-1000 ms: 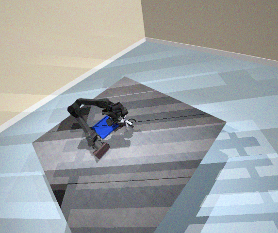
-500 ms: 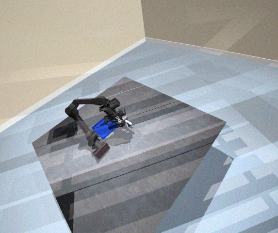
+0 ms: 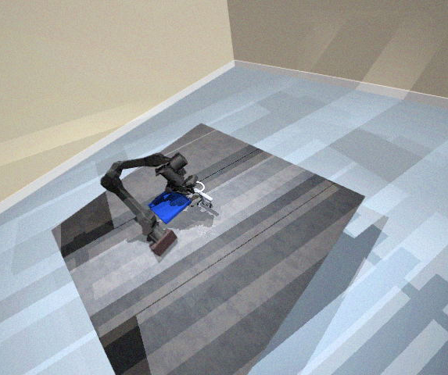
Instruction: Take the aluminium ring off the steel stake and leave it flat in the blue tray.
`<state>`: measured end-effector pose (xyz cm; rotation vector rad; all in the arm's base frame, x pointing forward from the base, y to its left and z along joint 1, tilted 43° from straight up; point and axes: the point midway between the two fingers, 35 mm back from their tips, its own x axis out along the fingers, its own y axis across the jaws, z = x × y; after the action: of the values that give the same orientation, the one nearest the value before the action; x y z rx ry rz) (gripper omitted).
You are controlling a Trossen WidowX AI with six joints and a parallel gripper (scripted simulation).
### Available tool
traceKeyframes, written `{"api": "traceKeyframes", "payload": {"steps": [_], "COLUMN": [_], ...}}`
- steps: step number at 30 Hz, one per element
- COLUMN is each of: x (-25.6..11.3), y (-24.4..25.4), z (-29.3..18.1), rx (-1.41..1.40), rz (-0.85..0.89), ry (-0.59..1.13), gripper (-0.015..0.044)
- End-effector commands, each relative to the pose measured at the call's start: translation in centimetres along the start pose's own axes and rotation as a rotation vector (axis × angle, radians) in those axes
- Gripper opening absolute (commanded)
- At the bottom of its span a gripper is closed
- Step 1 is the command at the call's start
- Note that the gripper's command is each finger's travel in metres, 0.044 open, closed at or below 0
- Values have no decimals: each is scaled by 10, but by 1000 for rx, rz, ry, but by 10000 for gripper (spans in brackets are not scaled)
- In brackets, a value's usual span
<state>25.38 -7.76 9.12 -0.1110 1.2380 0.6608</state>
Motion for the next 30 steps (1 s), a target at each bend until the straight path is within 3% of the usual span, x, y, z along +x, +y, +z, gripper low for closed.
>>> {"api": "traceKeyframes", "payload": {"steps": [1,24,30], "x": [-5,-26,-24], "y": [3,21,28], "z": [0,1,6], "rx": [75,499,485], "rz": [-47,-321,-305], "ry": [29,92,96], "gripper": [0,0,0]}}
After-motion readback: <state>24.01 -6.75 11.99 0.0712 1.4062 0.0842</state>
